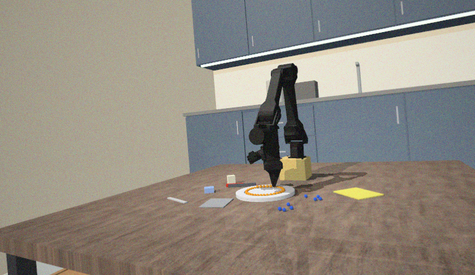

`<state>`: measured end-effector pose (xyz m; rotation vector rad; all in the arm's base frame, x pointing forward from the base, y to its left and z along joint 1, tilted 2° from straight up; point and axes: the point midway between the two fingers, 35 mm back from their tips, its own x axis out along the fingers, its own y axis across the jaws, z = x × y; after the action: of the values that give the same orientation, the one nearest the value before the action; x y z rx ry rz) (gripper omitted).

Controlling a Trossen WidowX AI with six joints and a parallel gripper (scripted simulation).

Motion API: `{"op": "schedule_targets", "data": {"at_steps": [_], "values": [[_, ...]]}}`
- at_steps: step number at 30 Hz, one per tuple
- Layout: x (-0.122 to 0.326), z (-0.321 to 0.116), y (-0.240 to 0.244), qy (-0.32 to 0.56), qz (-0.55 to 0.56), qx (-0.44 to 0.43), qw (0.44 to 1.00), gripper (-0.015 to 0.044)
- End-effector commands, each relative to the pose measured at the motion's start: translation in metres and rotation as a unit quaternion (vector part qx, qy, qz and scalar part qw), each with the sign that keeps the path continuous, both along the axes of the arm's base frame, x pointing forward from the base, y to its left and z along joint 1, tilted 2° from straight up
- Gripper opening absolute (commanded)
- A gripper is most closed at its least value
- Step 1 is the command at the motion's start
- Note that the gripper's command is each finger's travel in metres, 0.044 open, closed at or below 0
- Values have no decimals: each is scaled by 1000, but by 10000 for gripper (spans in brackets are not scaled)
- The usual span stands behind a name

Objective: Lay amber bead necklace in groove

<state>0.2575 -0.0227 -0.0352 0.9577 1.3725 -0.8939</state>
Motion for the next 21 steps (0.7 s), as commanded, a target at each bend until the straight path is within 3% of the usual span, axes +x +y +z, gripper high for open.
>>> {"op": "schedule_targets", "data": {"at_steps": [1, 21], "values": [[0, 0, 0, 0, 0, 0, 1000, 0], [-11, 6, -1, 3, -2, 1, 1000, 0]]}}
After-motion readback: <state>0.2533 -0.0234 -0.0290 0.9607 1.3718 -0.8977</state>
